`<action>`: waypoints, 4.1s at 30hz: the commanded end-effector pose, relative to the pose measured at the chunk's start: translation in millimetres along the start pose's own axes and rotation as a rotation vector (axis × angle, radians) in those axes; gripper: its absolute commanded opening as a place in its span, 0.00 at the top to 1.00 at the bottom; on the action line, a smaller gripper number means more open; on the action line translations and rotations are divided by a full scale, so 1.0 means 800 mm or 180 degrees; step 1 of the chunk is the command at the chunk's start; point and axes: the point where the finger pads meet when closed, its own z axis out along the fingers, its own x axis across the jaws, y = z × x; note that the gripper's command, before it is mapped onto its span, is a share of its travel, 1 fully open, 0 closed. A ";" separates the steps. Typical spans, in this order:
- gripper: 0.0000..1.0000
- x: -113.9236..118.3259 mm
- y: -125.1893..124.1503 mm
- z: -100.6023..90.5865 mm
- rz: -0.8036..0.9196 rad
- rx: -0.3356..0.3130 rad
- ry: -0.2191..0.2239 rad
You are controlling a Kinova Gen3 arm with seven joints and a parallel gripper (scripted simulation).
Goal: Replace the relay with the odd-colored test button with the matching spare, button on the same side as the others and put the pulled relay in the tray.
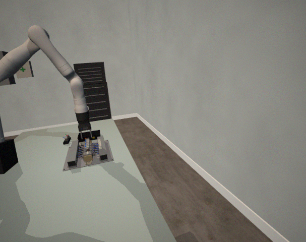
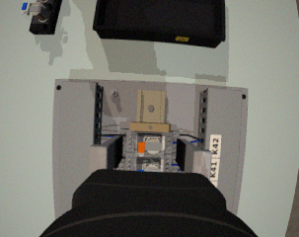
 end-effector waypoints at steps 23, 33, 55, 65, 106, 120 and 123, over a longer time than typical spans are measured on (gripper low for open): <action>0.00 0.002 0.000 0.010 0.0000 -0.0001 0.0013; 0.00 0.002 0.000 0.017 0.0000 -0.0001 0.0010; 0.00 0.003 0.000 0.027 0.0000 -0.0001 0.0014; 0.00 0.002 0.000 0.037 0.0000 -0.0001 0.0010; 0.00 0.000 0.000 0.047 0.0000 -0.0001 0.0008; 0.00 0.001 0.000 0.045 0.0000 -0.0001 0.0009; 0.00 0.001 0.000 0.045 0.0000 -0.0001 0.0008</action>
